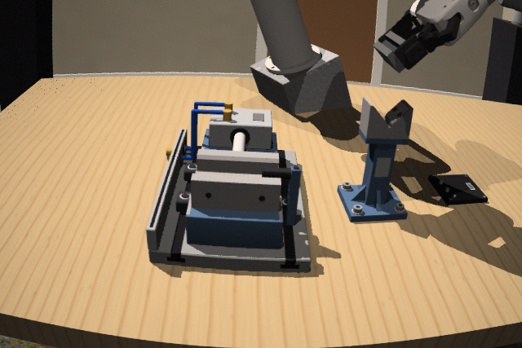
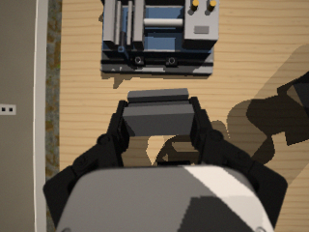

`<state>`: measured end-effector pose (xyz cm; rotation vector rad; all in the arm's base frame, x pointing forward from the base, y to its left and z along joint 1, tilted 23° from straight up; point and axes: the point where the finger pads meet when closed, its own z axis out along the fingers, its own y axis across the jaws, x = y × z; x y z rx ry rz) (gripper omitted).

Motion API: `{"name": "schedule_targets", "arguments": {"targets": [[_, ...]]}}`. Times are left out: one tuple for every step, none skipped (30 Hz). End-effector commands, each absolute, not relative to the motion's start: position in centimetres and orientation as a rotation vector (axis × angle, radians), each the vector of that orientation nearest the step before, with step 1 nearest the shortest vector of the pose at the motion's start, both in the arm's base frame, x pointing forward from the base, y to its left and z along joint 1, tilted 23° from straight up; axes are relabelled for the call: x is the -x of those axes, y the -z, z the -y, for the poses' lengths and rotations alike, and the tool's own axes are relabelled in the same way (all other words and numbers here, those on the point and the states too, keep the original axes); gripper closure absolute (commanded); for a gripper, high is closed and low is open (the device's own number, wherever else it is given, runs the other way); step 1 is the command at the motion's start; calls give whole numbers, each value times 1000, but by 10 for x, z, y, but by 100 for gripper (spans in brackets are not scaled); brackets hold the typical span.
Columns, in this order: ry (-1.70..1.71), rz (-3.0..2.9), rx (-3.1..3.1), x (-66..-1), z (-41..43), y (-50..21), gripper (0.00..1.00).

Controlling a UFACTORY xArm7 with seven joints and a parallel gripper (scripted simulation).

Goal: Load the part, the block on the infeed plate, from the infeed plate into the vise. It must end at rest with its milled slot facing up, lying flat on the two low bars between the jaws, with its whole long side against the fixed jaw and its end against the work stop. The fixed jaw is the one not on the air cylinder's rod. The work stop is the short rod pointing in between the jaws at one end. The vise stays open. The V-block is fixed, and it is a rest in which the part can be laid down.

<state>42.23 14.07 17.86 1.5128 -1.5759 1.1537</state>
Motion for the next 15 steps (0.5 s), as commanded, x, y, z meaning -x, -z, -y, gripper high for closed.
{"name": "schedule_targets", "arguments": {"targets": [[-1156,1579,-1515,-423,-142,-180,100],[-1156,1579,-1515,-423,-142,-180,100],[-1156,1579,-1515,-423,-142,-180,100],[-1156,1579,-1515,-423,-142,-180,100],[-1156,1579,-1515,-423,-142,-180,100],[-1156,1579,-1515,-423,-142,-180,100],[-1156,1579,-1515,-423,-142,-179,100],[-1156,1579,-1515,-423,-142,-179,100],[-1156,1579,-1515,-423,-142,-179,100],[-1156,1579,-1515,-423,-142,-179,100],[-1156,1579,-1515,-423,-142,-179,100],[-1156,1579,-1515,-423,-142,-178,100],[-1156,1579,-1515,-423,-142,-178,100],[-1156,1579,-1515,-423,-142,-178,100],[-1156,1579,-1515,-423,-141,-178,100]]}}
